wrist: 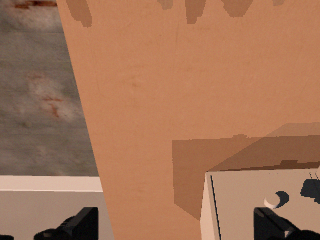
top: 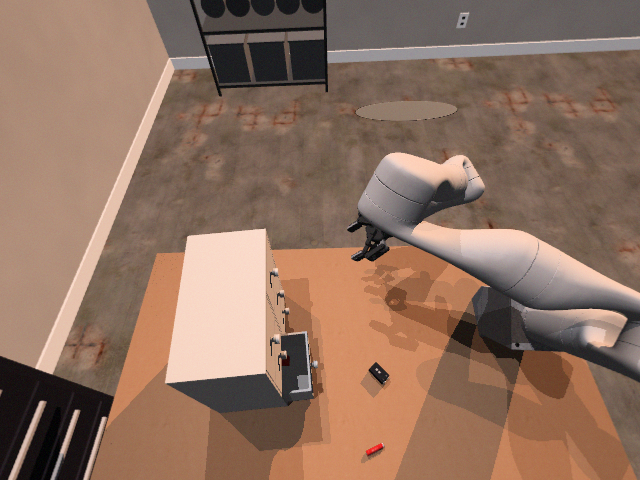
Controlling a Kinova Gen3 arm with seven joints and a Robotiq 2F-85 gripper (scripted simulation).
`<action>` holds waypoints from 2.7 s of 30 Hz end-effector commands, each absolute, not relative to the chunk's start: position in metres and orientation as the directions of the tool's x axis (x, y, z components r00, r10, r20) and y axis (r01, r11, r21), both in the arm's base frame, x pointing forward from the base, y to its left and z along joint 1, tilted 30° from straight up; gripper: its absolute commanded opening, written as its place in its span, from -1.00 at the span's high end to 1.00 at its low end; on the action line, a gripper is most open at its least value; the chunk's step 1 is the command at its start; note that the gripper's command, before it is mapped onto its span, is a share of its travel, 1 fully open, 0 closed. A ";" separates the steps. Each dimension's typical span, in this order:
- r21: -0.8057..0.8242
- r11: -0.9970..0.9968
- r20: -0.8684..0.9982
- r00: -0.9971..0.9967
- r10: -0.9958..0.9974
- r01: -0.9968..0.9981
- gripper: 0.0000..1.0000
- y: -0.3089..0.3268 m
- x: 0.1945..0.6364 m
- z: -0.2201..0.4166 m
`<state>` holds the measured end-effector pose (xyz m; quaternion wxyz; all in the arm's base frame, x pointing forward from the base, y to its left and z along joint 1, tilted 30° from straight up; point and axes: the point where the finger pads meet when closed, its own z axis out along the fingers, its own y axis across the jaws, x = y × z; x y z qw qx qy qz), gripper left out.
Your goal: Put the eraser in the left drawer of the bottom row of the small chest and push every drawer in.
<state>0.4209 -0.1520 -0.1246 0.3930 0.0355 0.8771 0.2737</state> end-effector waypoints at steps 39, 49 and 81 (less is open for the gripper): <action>0.492 0.852 -0.308 -0.951 -0.019 -0.176 -1.00 -0.160 0.431 -0.100; 0.492 0.852 -0.228 -0.971 -0.069 -0.176 -1.00 -0.162 0.431 -0.097; 0.492 0.853 -0.076 -0.984 -0.159 -0.176 -1.00 -0.165 0.431 -0.092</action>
